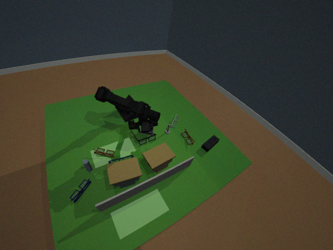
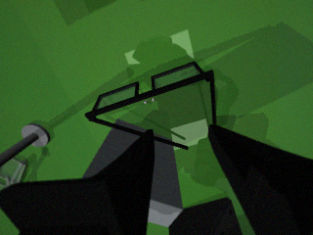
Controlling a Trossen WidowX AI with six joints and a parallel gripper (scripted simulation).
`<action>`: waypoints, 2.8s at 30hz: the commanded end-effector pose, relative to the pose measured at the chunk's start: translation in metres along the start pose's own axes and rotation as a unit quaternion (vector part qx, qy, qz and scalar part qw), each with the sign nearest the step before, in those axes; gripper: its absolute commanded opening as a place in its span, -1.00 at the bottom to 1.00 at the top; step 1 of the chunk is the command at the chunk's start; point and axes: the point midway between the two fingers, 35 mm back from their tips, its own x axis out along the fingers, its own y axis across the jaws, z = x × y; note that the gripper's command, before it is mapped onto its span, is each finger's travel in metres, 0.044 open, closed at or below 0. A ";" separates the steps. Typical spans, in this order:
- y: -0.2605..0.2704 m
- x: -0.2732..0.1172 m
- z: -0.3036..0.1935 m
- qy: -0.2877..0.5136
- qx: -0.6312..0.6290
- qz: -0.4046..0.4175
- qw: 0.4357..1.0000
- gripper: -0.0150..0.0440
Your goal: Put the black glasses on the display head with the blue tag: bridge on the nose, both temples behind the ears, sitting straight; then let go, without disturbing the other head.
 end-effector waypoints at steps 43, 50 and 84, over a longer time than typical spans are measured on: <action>-0.006 0.027 0.021 -0.009 0.606 -0.005 0.795 -0.08; -0.006 0.038 0.022 -0.009 0.606 -0.005 0.795 -0.08; -0.008 0.081 0.026 -0.011 0.606 -0.006 0.795 -0.08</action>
